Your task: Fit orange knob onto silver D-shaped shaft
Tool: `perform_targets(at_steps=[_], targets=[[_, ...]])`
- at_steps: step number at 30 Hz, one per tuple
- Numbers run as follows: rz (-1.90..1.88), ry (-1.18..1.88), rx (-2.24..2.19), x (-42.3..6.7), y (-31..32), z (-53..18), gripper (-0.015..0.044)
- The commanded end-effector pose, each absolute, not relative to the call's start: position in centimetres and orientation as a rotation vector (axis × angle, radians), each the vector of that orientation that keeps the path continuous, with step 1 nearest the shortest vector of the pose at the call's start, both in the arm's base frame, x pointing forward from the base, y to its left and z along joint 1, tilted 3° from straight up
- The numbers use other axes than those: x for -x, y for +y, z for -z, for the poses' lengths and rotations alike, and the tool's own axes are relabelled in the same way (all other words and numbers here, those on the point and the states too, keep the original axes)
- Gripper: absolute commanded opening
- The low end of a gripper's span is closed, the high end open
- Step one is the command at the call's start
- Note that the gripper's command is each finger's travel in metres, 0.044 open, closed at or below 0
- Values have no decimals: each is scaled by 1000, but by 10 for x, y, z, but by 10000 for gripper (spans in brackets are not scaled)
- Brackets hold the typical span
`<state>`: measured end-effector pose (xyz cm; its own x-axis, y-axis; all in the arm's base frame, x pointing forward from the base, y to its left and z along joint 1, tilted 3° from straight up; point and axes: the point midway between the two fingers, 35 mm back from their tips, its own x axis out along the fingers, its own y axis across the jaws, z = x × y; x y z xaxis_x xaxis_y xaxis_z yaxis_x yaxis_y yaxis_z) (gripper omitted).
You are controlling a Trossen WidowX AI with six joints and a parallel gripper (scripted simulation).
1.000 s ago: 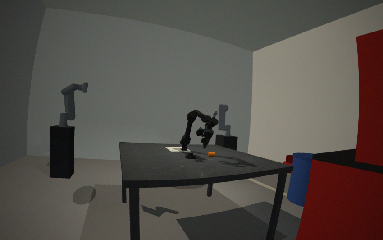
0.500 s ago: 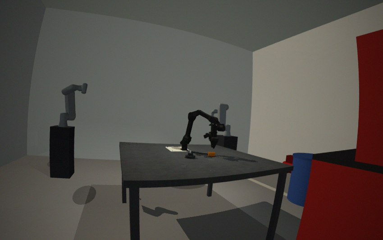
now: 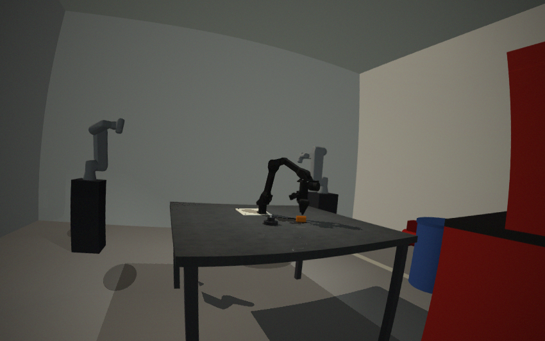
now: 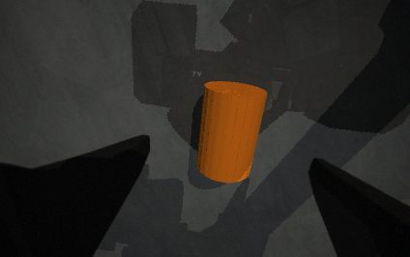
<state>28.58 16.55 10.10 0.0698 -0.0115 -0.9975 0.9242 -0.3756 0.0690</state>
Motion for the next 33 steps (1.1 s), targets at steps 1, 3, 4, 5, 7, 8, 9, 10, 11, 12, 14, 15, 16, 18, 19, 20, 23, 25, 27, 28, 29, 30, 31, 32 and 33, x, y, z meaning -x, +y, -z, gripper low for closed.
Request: perform_targets(at_steps=[1,3,4,5,7,8,9,10,11,12,14,15,16,18,19,20,23,25,27,28,29,30,31,32,33], targets=[[1427,955,-1527,-287,167,-96,440],[1427,955,-1527,-287,167,-92,440],[1427,955,-1527,-287,167,-91,440],[1427,955,-1527,-287,167,-89,440],[1427,955,-1527,-288,167,-86,440],[1427,955,-1527,-288,167,-84,440],[1427,955,-1527,-288,167,-83,440],[1427,955,-1527,-288,167,-81,440],[1427,955,-1527,-288,167,-79,440],[1427,955,-1527,-288,167,-78,440],[1427,955,-1527,-288,167,-75,440],[1427,955,-1527,-289,167,-73,440],[1427,955,-1527,-289,167,-71,440],[1427,955,-1527,-289,167,-68,440],[1427,955,-1527,-289,167,-67,440],[1427,955,-1527,-289,167,-65,440],[1427,954,-1527,-289,166,-60,440],[1427,954,-1527,-289,166,-57,440],[1427,954,-1527,-289,166,-55,440],[1427,954,-1527,-289,166,-55,440],[1427,954,-1527,-289,166,-55,414],[1427,954,-1527,-289,166,-55,387],[1427,954,-1527,-289,166,-55,361],[1427,954,-1527,-289,166,-55,335],[1427,954,-1527,-289,166,-55,309]])
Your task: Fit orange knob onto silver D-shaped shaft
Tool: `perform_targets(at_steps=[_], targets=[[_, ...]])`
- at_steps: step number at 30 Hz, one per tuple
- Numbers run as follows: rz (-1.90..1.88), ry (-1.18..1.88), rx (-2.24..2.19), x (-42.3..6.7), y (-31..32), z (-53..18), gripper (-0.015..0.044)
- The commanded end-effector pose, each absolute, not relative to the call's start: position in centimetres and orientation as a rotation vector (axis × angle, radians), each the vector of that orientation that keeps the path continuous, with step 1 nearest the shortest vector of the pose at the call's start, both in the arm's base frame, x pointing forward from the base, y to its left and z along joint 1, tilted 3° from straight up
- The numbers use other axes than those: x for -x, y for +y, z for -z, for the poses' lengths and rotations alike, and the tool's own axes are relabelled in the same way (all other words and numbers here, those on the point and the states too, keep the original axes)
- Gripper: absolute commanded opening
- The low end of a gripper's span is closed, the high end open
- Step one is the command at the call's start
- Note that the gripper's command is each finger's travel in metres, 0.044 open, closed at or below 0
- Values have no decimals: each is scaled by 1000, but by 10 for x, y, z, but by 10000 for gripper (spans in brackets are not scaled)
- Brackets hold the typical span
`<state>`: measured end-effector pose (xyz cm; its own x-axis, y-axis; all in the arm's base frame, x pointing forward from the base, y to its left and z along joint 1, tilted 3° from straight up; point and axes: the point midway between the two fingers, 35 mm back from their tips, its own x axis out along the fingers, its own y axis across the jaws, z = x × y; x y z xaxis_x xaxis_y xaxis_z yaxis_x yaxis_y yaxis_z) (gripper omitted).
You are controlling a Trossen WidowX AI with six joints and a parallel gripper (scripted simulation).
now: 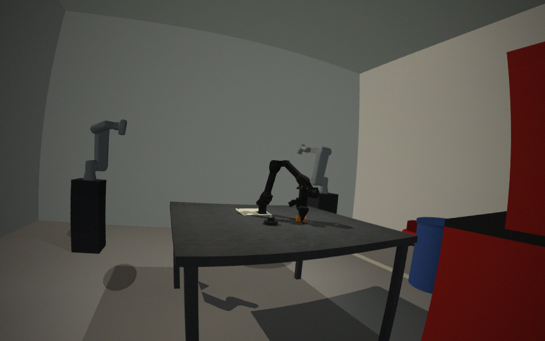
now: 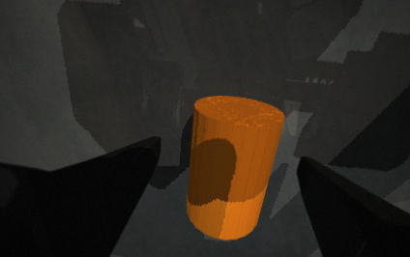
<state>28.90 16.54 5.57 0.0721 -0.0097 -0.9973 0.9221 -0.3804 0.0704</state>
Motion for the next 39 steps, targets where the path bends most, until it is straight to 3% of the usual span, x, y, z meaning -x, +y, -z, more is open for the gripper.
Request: perform_targets(at_steps=[1,3,13,22,39], targets=[[1427,954,-1527,-289,166,-55,282],[1427,954,-1527,-289,166,-55,240],[1427,954,-1527,-289,166,-55,240],[1427,954,-1527,-289,166,-55,181],[1371,1001,-1467,-288,166,-70,181]])
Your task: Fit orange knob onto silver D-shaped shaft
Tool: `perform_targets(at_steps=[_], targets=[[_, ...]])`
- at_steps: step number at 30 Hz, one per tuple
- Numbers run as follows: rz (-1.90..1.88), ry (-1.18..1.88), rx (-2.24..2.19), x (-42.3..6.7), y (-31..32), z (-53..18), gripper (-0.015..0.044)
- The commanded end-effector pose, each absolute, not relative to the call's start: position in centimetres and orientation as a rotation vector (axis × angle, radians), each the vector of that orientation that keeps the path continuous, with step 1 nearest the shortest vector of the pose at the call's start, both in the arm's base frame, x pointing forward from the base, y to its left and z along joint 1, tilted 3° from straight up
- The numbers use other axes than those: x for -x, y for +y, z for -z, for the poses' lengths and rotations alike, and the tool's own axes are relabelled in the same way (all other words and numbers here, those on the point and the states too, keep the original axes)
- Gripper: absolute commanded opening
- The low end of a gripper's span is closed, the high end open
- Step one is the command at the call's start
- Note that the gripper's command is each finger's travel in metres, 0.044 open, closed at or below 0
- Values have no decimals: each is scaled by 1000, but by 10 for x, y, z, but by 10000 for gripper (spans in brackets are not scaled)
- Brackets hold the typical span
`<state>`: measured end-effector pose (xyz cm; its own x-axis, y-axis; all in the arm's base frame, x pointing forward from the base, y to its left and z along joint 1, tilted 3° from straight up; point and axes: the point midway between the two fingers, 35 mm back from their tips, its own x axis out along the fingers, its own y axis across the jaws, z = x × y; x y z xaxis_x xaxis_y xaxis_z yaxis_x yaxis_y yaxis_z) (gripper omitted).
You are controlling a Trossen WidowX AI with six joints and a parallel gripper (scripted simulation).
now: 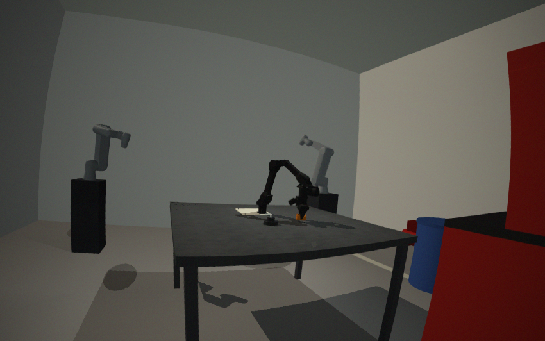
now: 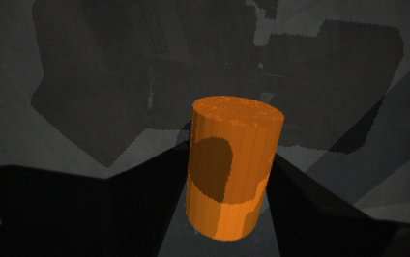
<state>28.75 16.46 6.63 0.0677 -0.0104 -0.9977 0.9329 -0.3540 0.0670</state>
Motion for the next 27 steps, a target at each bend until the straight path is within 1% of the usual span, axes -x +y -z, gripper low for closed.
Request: perform_targets(at_steps=[1,9,18,27], targets=[[1348,1019,-1442,-288,166,-70,181],[1165,1150,-1245,-288,166,-70,181],[1135,1169,-1212,-288,166,-70,181],[923,1285,-985,-288,166,-70,181]])
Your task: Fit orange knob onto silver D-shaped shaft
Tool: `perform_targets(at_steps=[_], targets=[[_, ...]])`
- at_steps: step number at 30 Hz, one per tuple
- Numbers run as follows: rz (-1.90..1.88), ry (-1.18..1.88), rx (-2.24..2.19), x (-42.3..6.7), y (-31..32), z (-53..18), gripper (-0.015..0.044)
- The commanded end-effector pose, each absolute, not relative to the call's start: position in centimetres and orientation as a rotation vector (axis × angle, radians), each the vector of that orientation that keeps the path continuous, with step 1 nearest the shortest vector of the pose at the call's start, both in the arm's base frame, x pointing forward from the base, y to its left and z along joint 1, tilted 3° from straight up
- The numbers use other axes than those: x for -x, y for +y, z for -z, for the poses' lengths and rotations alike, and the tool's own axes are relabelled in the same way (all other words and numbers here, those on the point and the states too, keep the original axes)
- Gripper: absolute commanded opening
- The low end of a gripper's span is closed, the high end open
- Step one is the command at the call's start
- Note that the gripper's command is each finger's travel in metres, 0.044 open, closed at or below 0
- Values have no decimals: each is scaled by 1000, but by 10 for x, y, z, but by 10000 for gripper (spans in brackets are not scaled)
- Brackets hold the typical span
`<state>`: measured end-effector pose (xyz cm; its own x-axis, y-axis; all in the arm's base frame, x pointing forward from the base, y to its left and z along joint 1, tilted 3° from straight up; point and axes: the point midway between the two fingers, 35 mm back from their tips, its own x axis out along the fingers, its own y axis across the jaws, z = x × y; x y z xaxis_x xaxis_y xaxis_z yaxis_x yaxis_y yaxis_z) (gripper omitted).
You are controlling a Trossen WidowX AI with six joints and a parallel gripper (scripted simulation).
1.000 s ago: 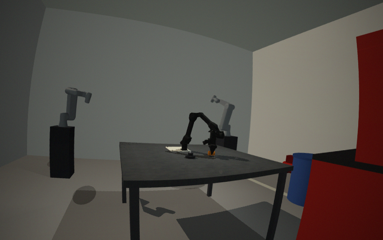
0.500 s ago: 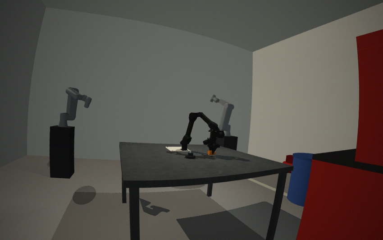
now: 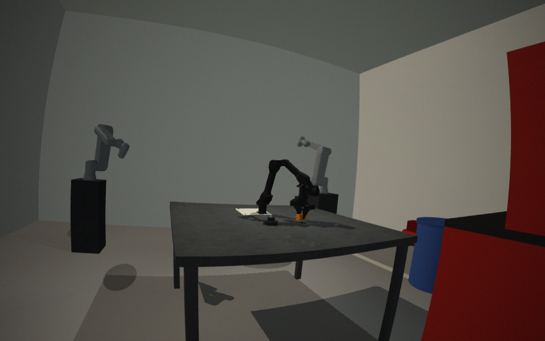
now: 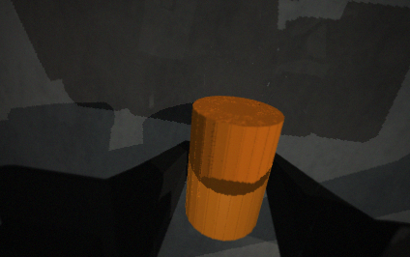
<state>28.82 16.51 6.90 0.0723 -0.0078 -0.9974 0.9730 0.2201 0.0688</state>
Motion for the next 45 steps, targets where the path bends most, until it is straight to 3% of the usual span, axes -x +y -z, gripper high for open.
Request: perform_targets(at_steps=[1,45], targets=[[899,1297,-958,-288,166,-70,181],[207,1489,-215,-288,166,-70,181]])
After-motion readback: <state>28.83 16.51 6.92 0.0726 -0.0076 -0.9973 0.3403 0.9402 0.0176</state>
